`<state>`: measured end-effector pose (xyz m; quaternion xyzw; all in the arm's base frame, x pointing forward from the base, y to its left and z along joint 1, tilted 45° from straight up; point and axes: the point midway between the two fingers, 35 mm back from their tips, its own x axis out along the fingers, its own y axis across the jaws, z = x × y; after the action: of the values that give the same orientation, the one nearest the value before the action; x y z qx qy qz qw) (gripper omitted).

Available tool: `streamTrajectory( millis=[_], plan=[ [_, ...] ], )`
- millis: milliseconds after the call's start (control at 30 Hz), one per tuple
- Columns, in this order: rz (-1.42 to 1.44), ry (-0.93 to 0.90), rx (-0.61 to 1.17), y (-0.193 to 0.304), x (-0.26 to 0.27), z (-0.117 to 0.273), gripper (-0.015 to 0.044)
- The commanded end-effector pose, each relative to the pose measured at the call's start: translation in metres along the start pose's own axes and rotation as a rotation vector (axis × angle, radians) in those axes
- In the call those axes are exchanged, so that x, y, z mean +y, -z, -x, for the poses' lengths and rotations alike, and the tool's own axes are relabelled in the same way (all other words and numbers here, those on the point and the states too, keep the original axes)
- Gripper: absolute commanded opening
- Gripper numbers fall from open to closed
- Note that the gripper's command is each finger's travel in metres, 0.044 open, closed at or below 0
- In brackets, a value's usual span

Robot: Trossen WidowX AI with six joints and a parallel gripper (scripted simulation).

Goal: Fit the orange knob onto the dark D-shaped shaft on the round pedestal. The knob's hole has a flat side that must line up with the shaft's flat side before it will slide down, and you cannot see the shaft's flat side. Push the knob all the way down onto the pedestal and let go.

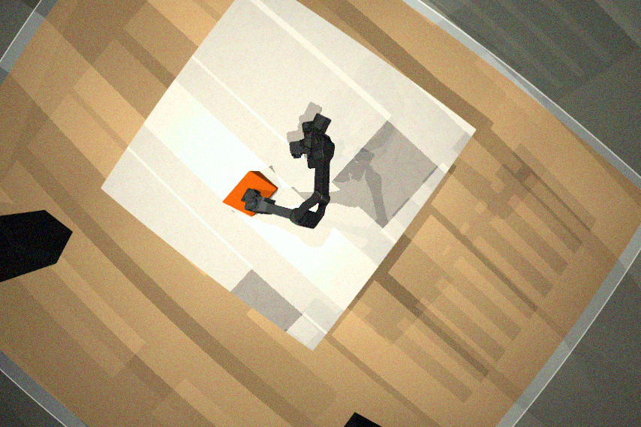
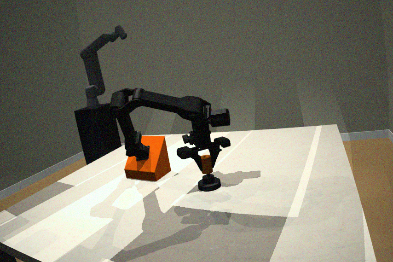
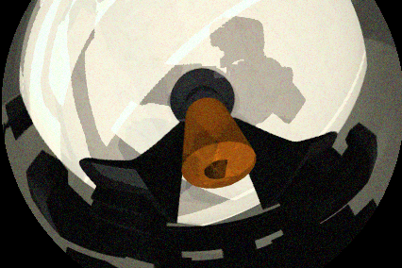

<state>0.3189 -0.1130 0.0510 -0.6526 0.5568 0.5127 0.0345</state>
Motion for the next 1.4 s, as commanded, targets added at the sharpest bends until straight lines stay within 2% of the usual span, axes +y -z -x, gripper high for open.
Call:
streamTrajectory(
  millis=[0, 467, 700, 1367],
  plan=[
    [0.0, -0.001, 0.004, 0.0007, 0.0003, -0.0005, 0.0],
    [0.009, -0.001, 0.004, 0.0012, 0.0005, 0.0045, 0.0],
    [0.21, -0.001, 0.004, 0.0006, -0.0006, 0.0035, 0.0],
    [0.21, -0.002, 0.004, 0.001, 0.0001, -0.0001, 0.0]
  ],
)
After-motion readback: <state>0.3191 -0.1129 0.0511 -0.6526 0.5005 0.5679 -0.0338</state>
